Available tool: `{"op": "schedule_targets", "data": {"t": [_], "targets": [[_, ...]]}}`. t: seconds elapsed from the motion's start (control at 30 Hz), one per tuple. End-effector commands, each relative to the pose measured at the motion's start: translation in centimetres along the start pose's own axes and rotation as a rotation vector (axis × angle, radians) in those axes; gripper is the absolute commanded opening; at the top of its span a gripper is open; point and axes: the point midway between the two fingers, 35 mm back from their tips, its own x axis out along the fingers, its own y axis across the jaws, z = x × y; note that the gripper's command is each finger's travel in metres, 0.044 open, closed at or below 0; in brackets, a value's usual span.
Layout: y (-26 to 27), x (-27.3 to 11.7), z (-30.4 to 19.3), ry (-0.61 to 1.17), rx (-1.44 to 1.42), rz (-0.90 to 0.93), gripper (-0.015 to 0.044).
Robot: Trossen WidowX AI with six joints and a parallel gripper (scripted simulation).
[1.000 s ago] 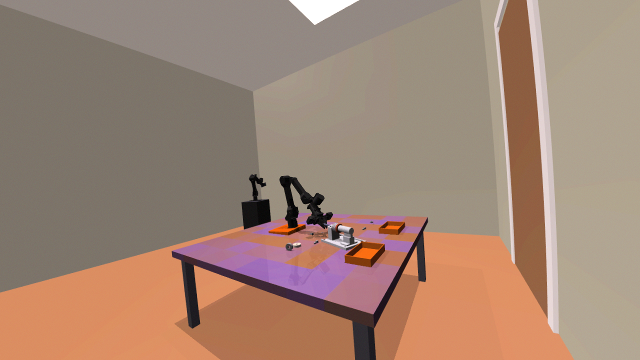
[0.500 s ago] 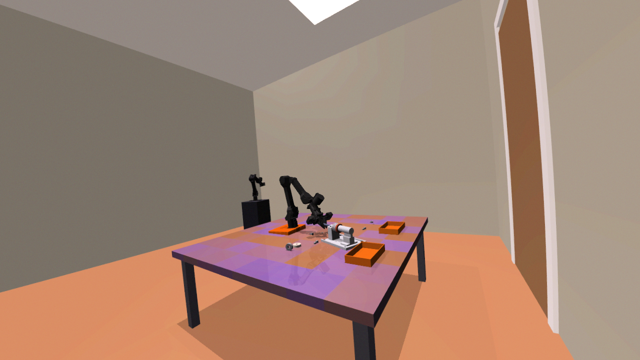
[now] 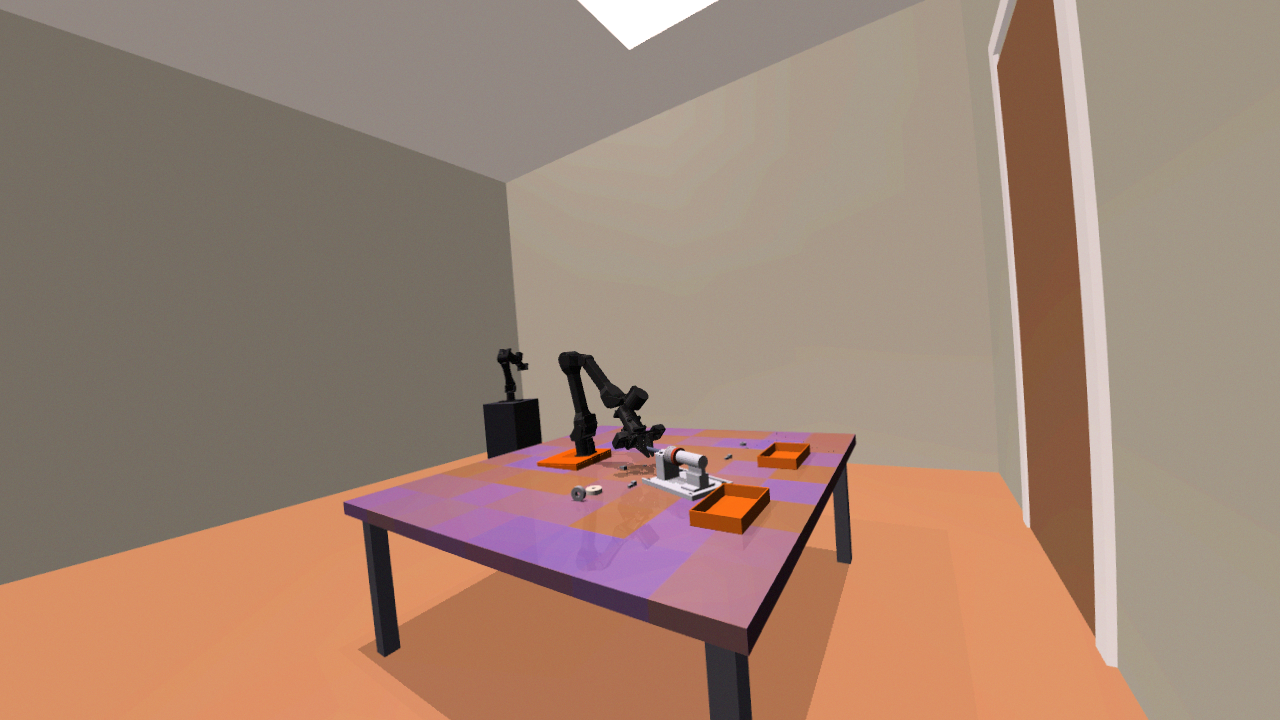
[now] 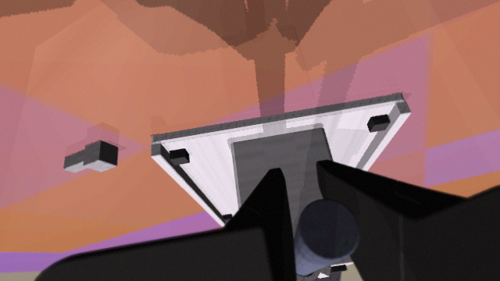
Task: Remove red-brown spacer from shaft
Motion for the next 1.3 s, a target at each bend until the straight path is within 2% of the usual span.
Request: {"op": "schedule_targets", "data": {"t": [0.0,1.27], "targets": [[0.02,-0.05,0.05,0.0,0.003,0.001,0.0],[0.02,-0.36,0.36,0.0,0.003,0.001,0.0]]}}
